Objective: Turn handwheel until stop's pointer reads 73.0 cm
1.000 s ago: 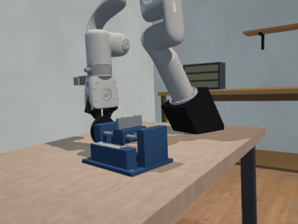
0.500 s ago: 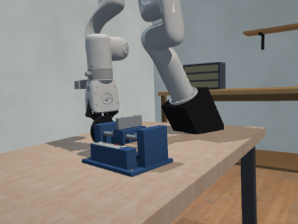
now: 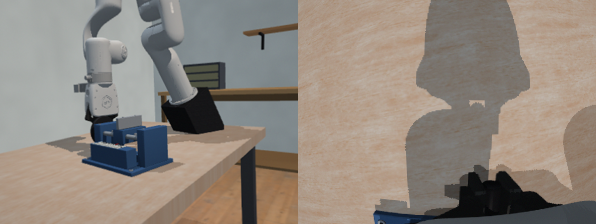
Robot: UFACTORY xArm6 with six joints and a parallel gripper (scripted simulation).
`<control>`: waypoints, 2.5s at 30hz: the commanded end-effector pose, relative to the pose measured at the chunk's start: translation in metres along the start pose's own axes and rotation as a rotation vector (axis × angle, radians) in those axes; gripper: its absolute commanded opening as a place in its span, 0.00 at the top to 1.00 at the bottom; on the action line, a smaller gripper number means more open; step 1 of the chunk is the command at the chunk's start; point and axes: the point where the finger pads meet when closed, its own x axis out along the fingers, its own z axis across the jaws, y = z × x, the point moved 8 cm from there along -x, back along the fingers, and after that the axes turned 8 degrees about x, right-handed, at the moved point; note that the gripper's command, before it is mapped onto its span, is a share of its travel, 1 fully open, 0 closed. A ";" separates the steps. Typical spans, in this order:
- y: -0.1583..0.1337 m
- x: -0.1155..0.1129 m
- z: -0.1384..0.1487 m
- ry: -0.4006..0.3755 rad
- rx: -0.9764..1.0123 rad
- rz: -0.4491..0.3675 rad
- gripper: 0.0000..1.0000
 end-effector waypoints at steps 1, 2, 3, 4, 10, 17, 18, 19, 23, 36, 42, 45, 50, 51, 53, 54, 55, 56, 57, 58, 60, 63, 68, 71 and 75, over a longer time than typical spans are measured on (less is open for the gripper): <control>0.000 0.003 -0.002 0.002 0.000 0.001 0.94; 0.000 0.003 -0.002 0.002 0.000 0.001 0.94; 0.000 0.003 -0.002 0.002 0.000 0.001 0.94; 0.000 0.004 -0.003 0.002 0.000 0.001 0.94; -0.001 0.009 -0.007 0.002 0.000 0.001 0.94; -0.003 0.016 -0.017 0.002 0.000 0.001 0.94; -0.003 0.016 -0.019 0.002 0.000 0.001 0.94; -0.003 0.016 -0.019 0.002 0.000 0.001 0.94; -0.004 0.017 -0.025 0.002 0.000 0.001 0.94; -0.006 0.014 -0.041 0.002 0.000 0.001 0.94; -0.007 0.011 -0.047 0.002 0.000 0.001 0.94; -0.007 0.008 -0.050 0.002 0.000 0.001 0.94; -0.008 0.002 -0.054 0.002 0.000 0.001 0.94; -0.008 0.000 -0.055 0.002 0.000 0.001 0.94; -0.008 -0.001 -0.056 0.002 0.000 0.001 0.94; -0.008 -0.001 -0.056 0.002 0.000 0.001 0.94; -0.008 -0.003 -0.056 0.002 0.000 0.001 0.94; -0.008 -0.005 -0.057 0.002 0.000 0.001 0.94; -0.008 -0.007 -0.058 0.002 0.000 0.001 0.94; -0.008 -0.009 -0.058 0.002 0.000 0.001 0.94; -0.008 -0.013 -0.058 0.002 0.000 0.001 0.94; -0.008 -0.019 -0.058 0.002 0.000 0.001 0.94; -0.008 -0.027 -0.055 0.002 0.000 0.001 0.94; -0.008 -0.029 -0.054 0.002 0.000 0.001 0.94; -0.007 -0.034 -0.050 0.002 0.000 0.001 0.94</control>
